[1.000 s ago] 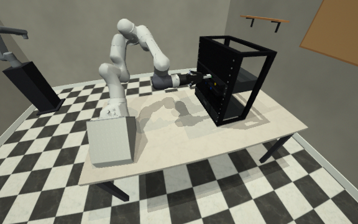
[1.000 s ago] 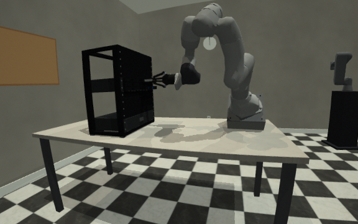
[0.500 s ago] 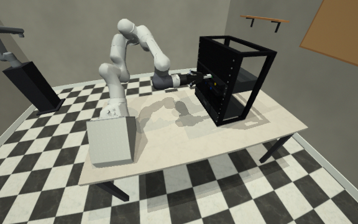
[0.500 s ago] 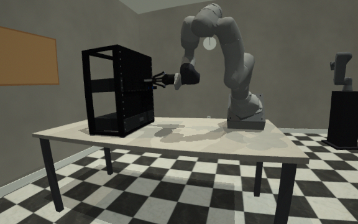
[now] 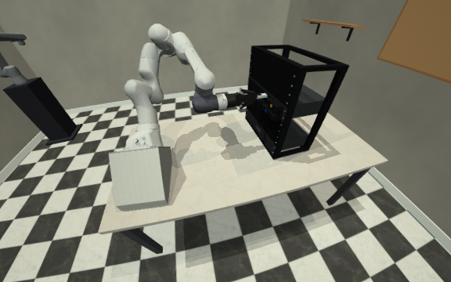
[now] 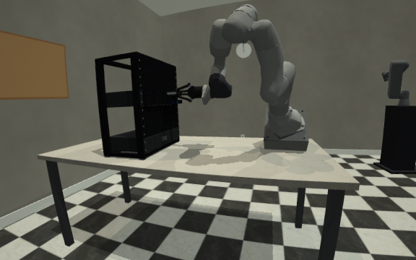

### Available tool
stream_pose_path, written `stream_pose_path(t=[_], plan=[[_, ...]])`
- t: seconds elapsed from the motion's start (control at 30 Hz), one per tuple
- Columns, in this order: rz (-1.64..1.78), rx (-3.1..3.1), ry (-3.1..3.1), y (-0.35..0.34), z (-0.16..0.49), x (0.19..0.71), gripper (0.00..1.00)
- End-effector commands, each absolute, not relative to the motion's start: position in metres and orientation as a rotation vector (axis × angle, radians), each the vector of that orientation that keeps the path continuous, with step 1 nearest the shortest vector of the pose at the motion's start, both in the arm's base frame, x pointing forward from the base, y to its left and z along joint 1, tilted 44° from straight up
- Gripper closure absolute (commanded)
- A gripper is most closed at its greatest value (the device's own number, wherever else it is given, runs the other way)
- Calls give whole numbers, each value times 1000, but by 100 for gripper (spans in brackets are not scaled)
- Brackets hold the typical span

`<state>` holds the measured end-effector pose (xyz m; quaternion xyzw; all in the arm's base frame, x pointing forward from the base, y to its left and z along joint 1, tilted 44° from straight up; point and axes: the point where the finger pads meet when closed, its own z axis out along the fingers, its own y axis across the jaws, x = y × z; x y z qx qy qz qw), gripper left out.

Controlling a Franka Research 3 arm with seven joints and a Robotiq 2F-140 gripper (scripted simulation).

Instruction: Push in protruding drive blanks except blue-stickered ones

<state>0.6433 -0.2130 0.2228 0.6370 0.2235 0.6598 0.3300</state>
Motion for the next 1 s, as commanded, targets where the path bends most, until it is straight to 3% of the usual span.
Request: stream_pose_path(t=[0.0, 0.97], plan=[[1715, 1682, 592, -211, 215, 644, 100], [1715, 1682, 592, -211, 215, 647, 100]])
